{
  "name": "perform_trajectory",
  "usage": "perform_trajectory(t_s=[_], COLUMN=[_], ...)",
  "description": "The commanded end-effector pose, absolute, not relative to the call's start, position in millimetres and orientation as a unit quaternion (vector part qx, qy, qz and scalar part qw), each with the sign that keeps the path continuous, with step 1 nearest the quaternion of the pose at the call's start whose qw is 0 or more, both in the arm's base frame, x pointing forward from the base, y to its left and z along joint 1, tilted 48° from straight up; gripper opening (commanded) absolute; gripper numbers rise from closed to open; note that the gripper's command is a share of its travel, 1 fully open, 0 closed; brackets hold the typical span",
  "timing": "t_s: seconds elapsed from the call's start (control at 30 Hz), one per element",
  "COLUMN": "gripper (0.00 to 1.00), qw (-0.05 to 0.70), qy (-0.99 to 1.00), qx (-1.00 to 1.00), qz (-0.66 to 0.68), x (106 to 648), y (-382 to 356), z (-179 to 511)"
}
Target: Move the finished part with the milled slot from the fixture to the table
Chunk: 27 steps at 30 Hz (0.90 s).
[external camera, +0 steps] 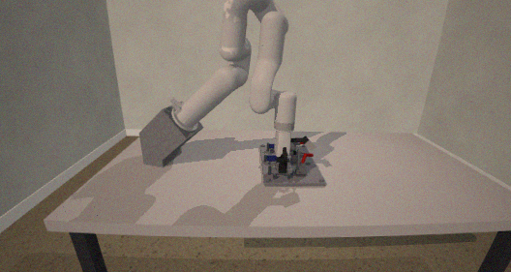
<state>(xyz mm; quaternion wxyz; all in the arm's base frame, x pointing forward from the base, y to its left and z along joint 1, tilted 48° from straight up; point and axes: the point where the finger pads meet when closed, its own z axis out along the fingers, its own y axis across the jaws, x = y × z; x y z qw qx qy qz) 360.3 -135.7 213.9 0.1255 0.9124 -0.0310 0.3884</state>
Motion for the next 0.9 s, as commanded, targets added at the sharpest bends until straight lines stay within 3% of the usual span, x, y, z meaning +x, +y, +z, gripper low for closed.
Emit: perform_trajectory(t_s=[0.0, 0.87], gripper=[0.00, 0.00], qw=[0.127, 0.127], qy=[-0.031, -0.031], qx=[0.912, 0.912], qz=[0.389, 0.389], x=[357, 346], y=[-134, -130], z=[218, 229])
